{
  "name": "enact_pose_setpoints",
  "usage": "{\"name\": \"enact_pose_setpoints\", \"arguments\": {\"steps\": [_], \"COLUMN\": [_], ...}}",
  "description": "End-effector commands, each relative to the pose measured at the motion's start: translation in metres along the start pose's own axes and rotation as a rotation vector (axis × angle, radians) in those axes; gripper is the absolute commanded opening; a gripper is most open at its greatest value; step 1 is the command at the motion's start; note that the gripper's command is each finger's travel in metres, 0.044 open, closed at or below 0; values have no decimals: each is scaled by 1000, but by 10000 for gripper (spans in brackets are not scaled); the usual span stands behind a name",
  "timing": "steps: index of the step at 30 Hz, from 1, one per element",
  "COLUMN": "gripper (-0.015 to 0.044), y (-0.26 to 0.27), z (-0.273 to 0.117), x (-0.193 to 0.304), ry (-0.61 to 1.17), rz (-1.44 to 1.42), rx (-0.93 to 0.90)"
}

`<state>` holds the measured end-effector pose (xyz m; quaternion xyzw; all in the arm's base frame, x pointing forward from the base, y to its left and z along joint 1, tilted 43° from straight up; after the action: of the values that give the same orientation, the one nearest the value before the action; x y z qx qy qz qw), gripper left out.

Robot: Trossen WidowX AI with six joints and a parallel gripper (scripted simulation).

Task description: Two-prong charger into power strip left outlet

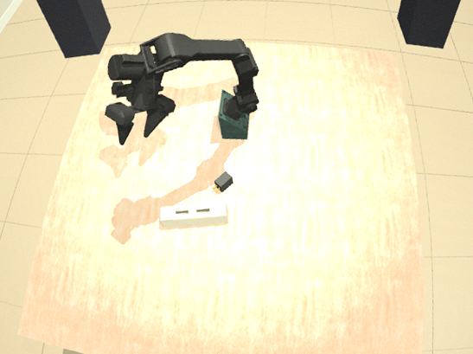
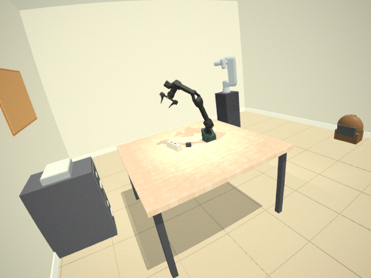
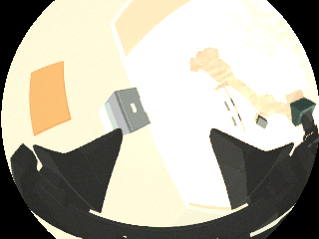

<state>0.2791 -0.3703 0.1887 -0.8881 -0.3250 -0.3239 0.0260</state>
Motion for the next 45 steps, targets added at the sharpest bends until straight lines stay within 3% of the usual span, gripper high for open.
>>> {"name": "enact_pose_setpoints", "arguments": {"steps": [1, 45], "gripper": [426, 440], "y": [0, -89], "z": [0, 105], "x": [0, 49], "ry": [0, 124], "rz": [-2, -564], "rx": [1, 290]}}
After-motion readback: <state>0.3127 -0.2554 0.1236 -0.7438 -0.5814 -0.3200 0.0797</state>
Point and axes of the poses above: the point midway between the two fingers, 35 mm back from their tips, its own z axis out along the fingers, its own y axis across the jaws, x = y × z, the point moved 5 cm from there along -z, back along the fingers, and after that the axes turned 5 degrees about z, right-handed, at the moved point
